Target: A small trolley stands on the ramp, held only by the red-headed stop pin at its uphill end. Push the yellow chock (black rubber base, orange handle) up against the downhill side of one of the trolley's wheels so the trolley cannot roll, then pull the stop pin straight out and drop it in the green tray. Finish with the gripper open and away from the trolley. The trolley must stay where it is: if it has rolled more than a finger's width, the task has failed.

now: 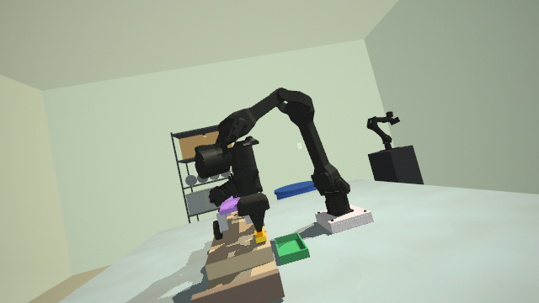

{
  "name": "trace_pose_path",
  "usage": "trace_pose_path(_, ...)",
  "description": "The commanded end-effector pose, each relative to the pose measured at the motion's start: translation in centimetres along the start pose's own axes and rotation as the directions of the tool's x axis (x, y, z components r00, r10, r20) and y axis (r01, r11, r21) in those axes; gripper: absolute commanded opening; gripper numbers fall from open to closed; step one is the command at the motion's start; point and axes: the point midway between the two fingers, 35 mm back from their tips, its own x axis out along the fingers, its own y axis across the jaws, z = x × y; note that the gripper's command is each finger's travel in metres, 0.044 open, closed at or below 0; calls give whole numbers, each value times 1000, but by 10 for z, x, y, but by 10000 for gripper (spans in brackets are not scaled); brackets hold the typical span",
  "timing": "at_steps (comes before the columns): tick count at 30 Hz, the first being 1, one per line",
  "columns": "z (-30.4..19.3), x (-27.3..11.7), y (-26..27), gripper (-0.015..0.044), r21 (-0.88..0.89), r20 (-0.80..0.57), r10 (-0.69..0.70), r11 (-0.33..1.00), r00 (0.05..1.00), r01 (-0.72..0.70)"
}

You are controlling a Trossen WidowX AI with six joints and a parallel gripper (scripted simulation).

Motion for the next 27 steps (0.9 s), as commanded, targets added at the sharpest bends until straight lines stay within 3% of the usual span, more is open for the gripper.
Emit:
trace_pose_path(1,0,0,-5,0,-1,1,-6,1000,1000,6)
trace_pose_path(27,1,-2,-20,0,-1,2,0,1000,1000,0)
